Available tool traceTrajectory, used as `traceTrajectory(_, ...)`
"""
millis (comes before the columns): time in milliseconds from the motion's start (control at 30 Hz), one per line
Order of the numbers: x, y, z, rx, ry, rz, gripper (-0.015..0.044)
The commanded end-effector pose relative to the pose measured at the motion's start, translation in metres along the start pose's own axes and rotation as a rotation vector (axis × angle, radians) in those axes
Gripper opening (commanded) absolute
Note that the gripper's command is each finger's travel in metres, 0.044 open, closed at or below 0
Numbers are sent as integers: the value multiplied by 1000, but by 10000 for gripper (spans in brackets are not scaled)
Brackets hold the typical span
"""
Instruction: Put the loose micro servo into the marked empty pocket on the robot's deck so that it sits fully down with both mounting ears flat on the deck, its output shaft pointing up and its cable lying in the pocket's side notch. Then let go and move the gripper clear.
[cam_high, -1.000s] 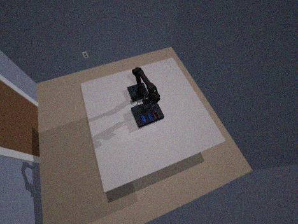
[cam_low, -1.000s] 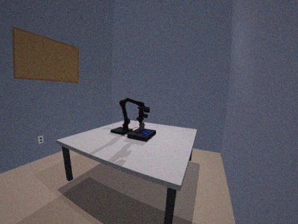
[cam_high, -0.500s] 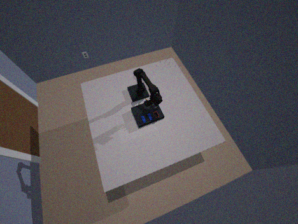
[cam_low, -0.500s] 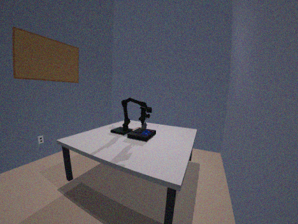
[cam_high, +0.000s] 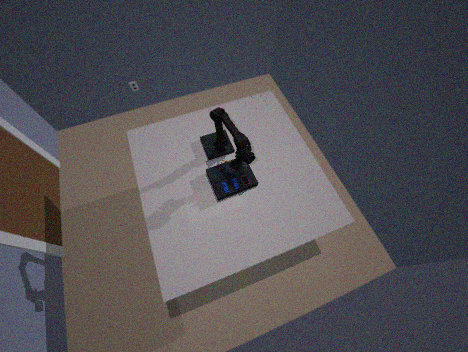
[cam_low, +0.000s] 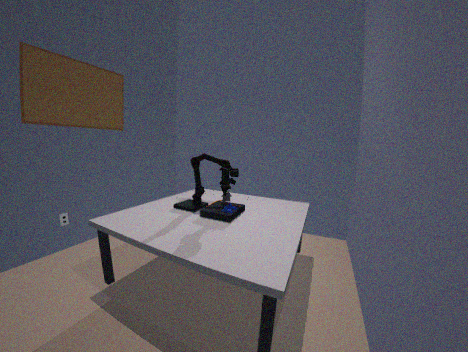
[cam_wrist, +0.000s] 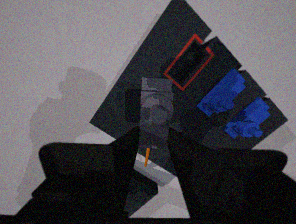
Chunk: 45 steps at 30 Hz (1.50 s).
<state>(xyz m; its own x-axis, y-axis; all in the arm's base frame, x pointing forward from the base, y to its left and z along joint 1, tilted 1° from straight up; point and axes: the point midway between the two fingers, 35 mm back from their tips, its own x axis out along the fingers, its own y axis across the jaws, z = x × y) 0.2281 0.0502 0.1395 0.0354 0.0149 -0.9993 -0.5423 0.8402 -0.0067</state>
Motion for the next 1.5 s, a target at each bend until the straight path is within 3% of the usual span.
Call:
traceTrajectory(0,-1,-1,1,-124,-5,-5,0)
traceTrajectory(1467,-1,-1,1,-1648,0,-7,0)
